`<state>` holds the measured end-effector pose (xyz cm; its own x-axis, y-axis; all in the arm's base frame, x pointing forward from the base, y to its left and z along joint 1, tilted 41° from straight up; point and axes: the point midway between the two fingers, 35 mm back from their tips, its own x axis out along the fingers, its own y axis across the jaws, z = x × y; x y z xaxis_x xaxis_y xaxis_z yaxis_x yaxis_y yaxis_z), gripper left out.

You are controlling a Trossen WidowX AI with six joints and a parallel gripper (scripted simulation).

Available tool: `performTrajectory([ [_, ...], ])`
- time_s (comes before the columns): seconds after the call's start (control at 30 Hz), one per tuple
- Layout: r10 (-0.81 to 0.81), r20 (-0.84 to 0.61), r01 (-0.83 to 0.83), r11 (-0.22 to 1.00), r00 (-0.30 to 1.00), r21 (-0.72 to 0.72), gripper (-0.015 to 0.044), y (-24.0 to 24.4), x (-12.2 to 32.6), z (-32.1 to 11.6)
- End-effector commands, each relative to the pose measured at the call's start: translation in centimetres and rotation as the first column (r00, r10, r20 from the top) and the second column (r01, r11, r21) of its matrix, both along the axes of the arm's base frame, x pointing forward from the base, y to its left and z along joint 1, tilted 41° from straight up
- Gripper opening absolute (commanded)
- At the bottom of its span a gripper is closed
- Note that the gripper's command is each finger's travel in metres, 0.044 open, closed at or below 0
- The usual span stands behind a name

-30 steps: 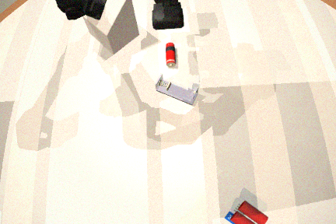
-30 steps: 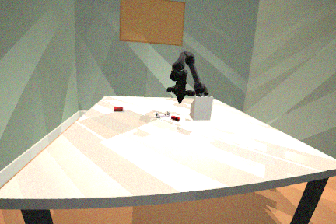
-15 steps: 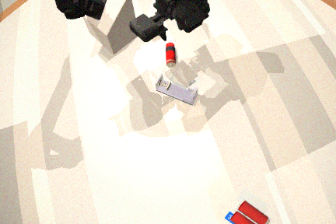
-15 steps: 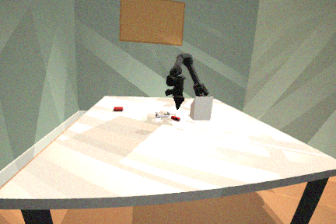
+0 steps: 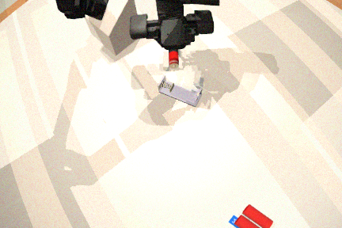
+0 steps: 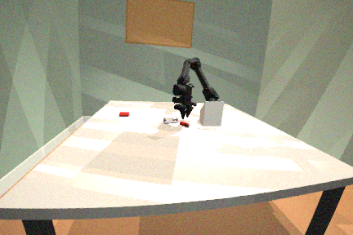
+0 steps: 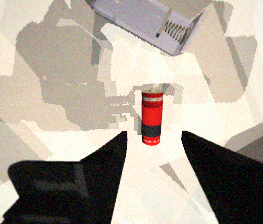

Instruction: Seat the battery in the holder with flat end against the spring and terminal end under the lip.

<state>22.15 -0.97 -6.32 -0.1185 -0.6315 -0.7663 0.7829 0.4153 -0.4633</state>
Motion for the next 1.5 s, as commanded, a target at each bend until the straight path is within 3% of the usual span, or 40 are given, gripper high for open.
performTrajectory([
  [0.0, -0.014, 0.009, 0.014, 1.000, 1.000, -0.007, 0.0247, -0.2, -0.1, -0.1],
  [1.07, -0.014, 0.008, 0.014, 1.000, 1.000, -0.009, 0.0247, -3.4, -0.8, -3.8],
  [1.2, -0.014, 0.008, 0.014, 1.000, 1.000, -0.009, 0.0142, -3.4, -0.8, -3.8],
  [1.47, -0.014, 0.008, 0.014, 1.000, 1.000, -0.009, 0.0089, -3.4, -0.8, -3.8],
])
